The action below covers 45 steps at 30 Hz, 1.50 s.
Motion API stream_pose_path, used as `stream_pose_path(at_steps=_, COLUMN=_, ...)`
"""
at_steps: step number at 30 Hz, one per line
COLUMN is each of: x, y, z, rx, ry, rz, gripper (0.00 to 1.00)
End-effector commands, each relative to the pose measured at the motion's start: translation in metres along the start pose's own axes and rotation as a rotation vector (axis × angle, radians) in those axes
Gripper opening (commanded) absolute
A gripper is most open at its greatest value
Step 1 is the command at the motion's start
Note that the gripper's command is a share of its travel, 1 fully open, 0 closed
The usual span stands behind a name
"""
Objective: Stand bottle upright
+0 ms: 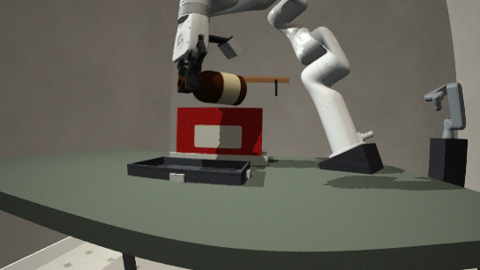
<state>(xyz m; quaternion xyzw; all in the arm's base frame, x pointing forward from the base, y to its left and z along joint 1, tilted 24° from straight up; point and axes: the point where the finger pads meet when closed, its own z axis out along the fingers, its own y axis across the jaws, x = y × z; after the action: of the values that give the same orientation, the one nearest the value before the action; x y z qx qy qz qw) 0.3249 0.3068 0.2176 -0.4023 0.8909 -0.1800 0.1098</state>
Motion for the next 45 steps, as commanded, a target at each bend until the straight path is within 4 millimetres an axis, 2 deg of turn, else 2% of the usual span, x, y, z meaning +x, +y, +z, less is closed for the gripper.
stream_pose_path(at_steps=1, x=-0.0011, y=-0.0002, z=-0.0016, rx=0.000, ry=-0.004, rz=0.059, gripper=0.00)
stream_pose_path(at_steps=13, x=-0.0011, y=-0.0002, z=-0.0016, rx=0.000, ry=-0.004, rz=0.169, gripper=0.00)
stream_pose_path(at_steps=39, x=-0.0011, y=-0.0003, z=-0.0016, rx=0.000, ry=-0.004, rz=0.216, gripper=0.00)
stream_pose_path(at_steps=45, x=-0.0011, y=-0.0003, z=-0.0016, rx=0.000, ry=-0.004, rz=0.305, gripper=0.00)
